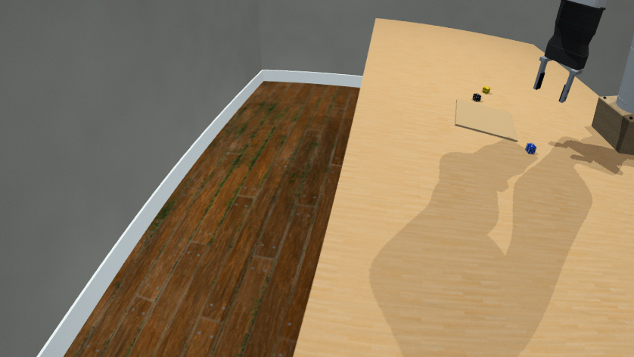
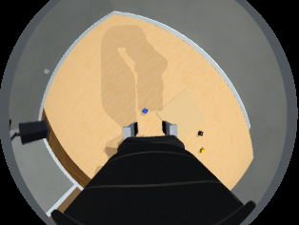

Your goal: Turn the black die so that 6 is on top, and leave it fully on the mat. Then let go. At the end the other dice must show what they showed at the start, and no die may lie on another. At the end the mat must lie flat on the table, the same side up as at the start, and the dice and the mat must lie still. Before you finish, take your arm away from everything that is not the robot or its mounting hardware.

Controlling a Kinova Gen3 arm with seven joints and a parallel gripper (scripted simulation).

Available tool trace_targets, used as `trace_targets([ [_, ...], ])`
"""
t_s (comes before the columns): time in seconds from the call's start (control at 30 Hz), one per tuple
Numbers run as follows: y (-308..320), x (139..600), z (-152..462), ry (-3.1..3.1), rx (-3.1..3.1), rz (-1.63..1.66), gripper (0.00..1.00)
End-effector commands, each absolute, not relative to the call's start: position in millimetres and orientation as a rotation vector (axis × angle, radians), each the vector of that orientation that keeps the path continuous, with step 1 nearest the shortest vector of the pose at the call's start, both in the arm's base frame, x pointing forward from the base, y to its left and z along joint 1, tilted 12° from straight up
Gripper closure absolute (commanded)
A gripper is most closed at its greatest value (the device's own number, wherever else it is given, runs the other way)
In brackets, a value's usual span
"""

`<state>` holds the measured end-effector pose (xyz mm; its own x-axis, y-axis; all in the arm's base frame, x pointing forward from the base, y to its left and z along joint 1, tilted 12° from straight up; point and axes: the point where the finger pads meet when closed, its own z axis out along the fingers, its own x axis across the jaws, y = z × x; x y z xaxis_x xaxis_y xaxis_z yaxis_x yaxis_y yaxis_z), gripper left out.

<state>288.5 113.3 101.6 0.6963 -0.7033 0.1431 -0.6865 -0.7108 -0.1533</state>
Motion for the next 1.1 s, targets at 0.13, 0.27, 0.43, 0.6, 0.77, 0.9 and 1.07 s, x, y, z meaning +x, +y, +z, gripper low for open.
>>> trace_targets([
  [0.13, 123, 285, 112, 1.113, -2.814, -0.291, 0.00],
  [0.27, 123, 284, 116, 1.113, -2.814, -0.291, 0.00],
  [0.43, 123, 283, 119, 1.113, -2.814, -0.291, 0.00],
  [0.6, 123, 283, 123, 1.113, -2.814, -0.291, 0.00],
  [0.77, 123, 282, 125, 1.113, -2.814, -0.291, 0.00],
  [0.9, 123, 282, 126, 1.113, -2.814, -0.291, 0.00],
  [1.07, 123, 282, 127, 1.113, -2.814, -0.291, 0.00],
])
